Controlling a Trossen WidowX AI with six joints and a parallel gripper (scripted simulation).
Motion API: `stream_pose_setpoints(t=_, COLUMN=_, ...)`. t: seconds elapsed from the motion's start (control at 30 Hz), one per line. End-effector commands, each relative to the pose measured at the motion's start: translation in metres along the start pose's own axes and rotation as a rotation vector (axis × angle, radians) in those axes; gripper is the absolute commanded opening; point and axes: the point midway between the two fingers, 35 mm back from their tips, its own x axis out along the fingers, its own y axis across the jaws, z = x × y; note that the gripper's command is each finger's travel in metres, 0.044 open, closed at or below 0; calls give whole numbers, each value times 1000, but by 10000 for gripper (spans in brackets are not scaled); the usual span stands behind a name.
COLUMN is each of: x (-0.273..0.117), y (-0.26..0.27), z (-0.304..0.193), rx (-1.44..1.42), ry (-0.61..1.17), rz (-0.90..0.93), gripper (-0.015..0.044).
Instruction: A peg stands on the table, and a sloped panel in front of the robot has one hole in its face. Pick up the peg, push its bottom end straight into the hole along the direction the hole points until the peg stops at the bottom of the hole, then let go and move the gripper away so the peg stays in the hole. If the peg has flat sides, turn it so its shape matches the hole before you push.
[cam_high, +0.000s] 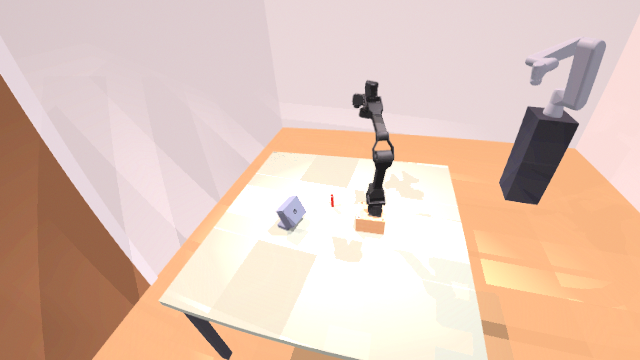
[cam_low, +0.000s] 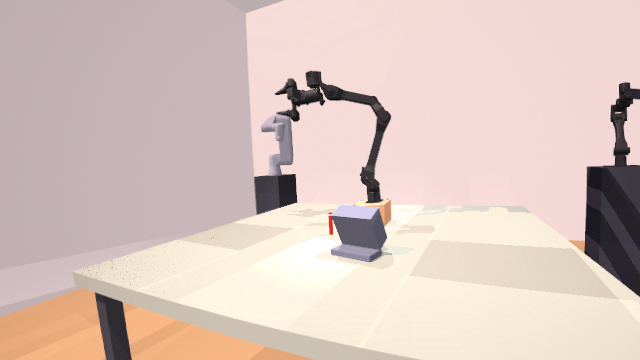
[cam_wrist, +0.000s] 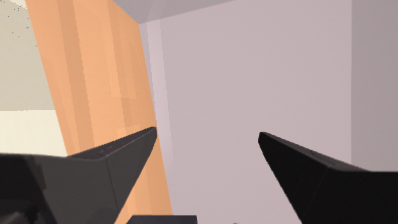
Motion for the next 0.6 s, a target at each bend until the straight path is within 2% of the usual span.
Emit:
stream_pose_setpoints(t=0.0, x=10, y=27, z=11, rx=27, ry=-20, rz=82, gripper=440)
stream_pose_setpoints(t=0.57, x=20, y=140, z=68, rx=115, ry=-116, rz=422, gripper=440)
